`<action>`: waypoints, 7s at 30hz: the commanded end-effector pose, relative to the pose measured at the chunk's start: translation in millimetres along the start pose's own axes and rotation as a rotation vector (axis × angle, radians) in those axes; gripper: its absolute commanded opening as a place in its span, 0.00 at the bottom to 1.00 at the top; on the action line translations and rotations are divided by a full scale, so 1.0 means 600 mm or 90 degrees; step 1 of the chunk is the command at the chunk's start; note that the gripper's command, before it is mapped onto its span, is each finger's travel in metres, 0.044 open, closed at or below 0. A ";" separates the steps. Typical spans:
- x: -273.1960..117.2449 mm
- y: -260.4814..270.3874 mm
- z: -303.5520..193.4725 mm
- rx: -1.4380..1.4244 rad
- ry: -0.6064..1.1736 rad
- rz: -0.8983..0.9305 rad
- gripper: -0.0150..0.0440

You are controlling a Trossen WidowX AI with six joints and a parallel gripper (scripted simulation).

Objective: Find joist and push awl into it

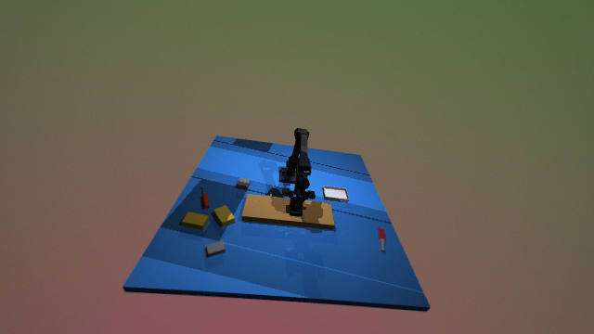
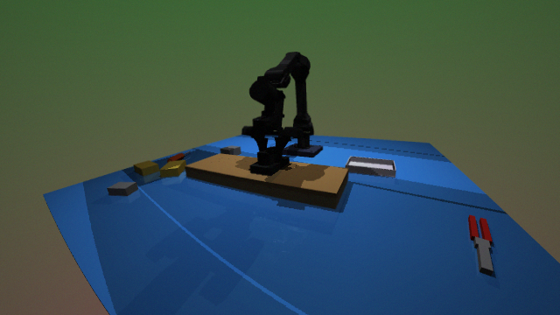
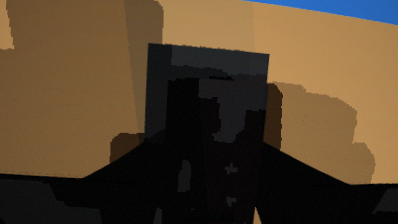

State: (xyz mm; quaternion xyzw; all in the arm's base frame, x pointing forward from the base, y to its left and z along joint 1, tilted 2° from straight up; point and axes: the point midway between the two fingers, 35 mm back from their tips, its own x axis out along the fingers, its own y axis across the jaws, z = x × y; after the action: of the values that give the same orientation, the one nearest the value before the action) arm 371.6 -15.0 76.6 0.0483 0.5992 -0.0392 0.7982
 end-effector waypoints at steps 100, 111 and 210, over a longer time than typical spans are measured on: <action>0.000 -0.033 -0.001 0.001 0.001 -0.001 0.25; 0.000 -0.102 -0.001 0.001 0.001 -0.003 0.25; -0.146 -0.238 0.089 -0.142 0.000 0.029 0.25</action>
State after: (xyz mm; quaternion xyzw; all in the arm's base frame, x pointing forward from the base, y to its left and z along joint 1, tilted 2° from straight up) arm 375.6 -177.8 168.2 -0.0132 0.6042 0.0313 0.7961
